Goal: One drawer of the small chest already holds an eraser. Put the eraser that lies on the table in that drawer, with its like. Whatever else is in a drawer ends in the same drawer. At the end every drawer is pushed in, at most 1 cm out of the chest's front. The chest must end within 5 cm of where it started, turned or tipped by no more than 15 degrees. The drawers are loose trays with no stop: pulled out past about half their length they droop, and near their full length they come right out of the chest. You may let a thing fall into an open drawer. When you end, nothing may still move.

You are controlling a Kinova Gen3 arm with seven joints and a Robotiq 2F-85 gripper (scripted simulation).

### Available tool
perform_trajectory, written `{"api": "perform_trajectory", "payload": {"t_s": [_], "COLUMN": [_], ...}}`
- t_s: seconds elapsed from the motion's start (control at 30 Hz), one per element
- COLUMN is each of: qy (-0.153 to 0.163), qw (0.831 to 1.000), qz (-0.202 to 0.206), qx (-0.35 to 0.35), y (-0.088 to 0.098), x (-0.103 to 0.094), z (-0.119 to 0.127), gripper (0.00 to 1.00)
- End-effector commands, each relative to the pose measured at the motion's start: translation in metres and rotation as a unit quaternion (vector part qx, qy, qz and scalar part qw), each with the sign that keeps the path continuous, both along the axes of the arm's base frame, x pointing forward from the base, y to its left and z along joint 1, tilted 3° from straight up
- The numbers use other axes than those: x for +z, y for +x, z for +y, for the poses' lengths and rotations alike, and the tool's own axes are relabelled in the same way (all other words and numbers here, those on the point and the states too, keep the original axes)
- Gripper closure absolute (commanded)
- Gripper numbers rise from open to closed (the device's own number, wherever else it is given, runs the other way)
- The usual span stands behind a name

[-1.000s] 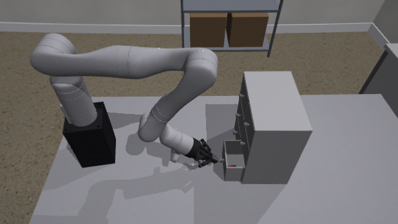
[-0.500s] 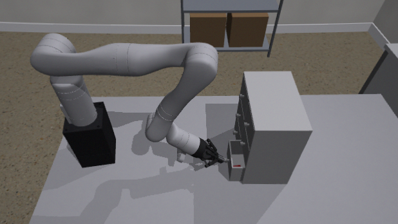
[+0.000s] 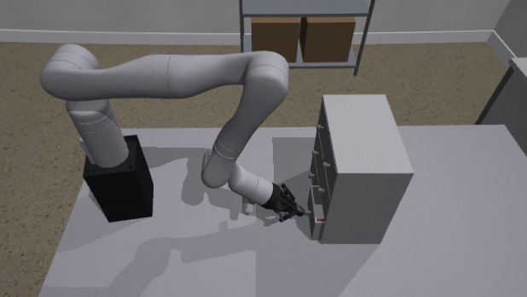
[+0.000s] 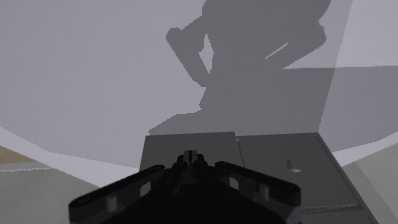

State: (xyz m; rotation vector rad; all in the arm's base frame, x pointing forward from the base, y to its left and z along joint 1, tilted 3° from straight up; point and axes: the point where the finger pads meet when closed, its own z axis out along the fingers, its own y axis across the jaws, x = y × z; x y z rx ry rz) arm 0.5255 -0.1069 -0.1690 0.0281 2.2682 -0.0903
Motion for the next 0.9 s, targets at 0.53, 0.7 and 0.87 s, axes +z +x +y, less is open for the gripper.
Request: {"api": "perform_trajectory", "payload": {"t_s": [0.53,0.7,0.87], "qy": [-0.001,-0.001,-0.001], "qw": [1.0,1.0,1.0], "qz": [-0.004,-0.004,-0.004], "qx": [0.001,0.001,0.001], "y": [0.02,0.022,0.023], "x": [0.003,0.003,0.003], "z": [-0.001,-0.001,-0.001], "gripper": [1.0,1.0,1.0]}}
